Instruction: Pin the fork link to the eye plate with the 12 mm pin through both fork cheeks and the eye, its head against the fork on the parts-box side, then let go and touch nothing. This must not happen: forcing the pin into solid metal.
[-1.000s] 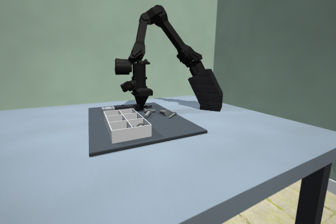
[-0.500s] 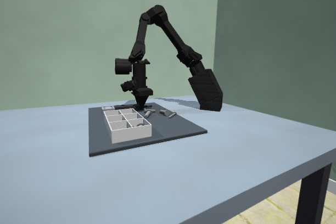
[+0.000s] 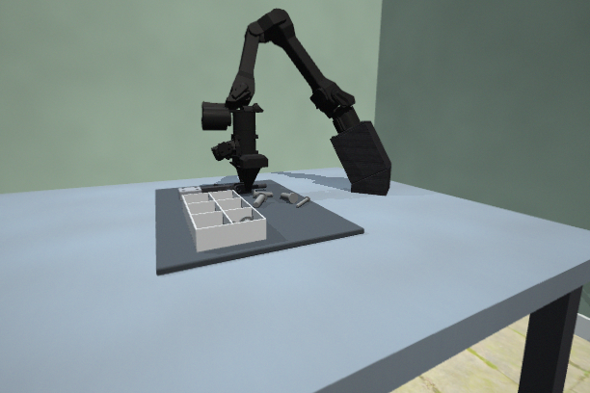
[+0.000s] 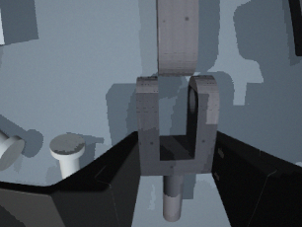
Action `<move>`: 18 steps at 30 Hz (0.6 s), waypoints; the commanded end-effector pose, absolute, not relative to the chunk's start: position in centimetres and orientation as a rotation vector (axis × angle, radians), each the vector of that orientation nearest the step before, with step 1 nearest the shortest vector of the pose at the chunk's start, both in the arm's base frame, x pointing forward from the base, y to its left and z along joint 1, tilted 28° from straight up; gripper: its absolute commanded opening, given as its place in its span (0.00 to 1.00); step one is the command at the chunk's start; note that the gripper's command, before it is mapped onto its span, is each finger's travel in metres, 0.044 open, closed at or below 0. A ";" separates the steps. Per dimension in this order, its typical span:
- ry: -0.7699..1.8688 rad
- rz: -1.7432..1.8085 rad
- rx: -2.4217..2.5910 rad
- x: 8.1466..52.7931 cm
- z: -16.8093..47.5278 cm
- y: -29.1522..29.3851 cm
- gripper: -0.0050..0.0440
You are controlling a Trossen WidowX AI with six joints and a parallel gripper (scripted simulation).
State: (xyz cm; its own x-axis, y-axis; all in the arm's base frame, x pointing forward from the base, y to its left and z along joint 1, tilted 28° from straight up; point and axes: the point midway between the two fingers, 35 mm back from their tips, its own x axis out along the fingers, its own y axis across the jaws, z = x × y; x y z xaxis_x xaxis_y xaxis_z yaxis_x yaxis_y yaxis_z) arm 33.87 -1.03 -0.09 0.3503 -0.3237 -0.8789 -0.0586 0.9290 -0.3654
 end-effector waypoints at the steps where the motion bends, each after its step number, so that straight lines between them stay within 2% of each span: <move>1: 1.207 -0.174 -0.363 34.0 0.0 -0.9 0.35; 18: 1.207 -0.174 -0.363 34.2 -0.2 -1.0 0.35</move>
State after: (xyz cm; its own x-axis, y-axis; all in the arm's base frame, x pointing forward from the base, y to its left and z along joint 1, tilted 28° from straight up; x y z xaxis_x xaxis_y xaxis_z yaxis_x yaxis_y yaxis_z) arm 34.04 -1.00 -0.15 0.3477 -0.3240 -0.8799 -0.0597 0.9289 -0.3656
